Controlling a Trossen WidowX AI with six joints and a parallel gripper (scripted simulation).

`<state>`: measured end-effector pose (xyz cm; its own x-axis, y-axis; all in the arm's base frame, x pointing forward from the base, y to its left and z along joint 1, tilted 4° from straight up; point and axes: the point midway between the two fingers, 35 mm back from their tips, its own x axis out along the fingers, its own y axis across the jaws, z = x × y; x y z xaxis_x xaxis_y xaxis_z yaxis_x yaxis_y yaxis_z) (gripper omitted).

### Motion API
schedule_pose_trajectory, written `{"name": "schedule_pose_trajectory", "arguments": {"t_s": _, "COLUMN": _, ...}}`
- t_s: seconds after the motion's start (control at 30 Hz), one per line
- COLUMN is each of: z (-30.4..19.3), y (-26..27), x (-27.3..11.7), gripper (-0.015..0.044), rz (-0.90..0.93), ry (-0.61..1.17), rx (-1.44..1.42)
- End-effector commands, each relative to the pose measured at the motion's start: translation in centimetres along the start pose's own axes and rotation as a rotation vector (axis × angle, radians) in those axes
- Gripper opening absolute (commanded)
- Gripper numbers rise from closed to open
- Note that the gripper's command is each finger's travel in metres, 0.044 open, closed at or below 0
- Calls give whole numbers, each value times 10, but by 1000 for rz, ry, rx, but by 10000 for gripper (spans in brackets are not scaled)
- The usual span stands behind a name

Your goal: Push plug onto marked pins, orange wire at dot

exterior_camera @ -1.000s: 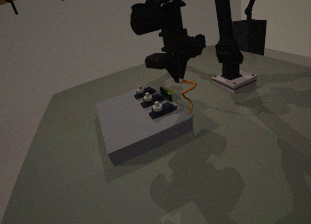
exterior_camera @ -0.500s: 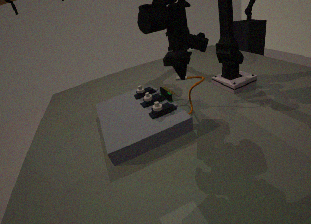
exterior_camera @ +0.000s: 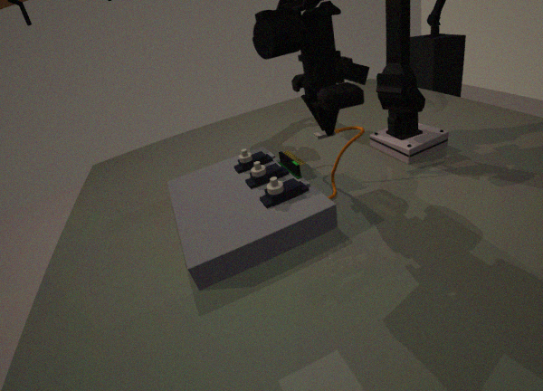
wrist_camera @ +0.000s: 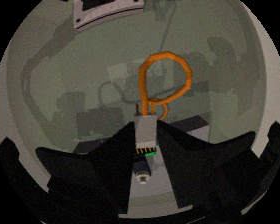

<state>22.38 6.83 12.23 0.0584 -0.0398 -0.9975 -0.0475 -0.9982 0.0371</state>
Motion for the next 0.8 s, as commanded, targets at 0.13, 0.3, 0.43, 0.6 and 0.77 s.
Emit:
{"name": "schedule_pose_trajectory", "arguments": {"t_s": 0.13, "z": 5, "y": 5, "x": 9, "gripper": 0, "rz": 0, "ry": 5, "rx": -142}}
{"name": "schedule_pose_trajectory", "arguments": {"t_s": 0.3, "z": 7, "y": 6, "x": 31, "gripper": 0, "rz": 0, "ry": 5, "rx": -185}}
{"name": "schedule_pose_trajectory", "arguments": {"t_s": 0.43, "z": 9, "y": 7, "x": 43, "gripper": 0, "rz": 1, "ry": 4, "rx": -209}}
{"name": "schedule_pose_trajectory", "arguments": {"t_s": 0.6, "z": 2, "y": 6, "x": 42, "gripper": 0, "rz": 1, "ry": 5, "rx": -208}}
{"name": "schedule_pose_trajectory", "arguments": {"t_s": 0.77, "z": -16, "y": 1, "x": 41, "gripper": 0, "rz": 0, "ry": 7, "rx": -208}}
